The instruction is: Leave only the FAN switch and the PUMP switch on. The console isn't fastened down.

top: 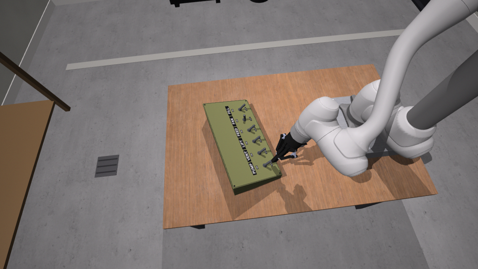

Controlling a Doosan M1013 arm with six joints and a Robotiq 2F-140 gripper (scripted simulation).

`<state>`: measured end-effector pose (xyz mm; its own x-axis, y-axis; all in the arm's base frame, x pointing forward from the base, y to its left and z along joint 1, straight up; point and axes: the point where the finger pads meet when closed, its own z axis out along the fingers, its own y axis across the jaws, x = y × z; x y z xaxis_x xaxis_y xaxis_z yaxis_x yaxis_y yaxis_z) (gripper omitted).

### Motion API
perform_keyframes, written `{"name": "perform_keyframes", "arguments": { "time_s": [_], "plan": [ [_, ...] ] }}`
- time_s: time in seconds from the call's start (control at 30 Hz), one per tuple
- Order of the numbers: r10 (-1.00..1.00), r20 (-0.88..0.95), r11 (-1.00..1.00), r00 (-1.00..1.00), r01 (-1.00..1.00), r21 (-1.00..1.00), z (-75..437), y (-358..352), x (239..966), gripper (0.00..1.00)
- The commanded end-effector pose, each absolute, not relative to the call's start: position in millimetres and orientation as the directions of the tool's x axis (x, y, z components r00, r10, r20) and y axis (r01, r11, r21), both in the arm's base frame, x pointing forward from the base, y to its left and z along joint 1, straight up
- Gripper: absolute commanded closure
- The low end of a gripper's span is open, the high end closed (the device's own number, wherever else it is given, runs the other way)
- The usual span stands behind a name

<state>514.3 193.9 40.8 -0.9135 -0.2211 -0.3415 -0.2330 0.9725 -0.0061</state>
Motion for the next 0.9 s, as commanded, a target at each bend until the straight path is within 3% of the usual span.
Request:
{"name": "perform_keyframes", "arguments": {
  "time_s": [0.0, 0.87],
  "plan": [
    [-0.221, -0.342, 0.972, -0.913, -0.233, -0.006, 42.0, 194.5, 516.5, 0.90],
    [-0.221, -0.342, 0.972, -0.913, -0.233, -0.006, 48.5, 198.8, 534.1, 0.90]
  ]
}}
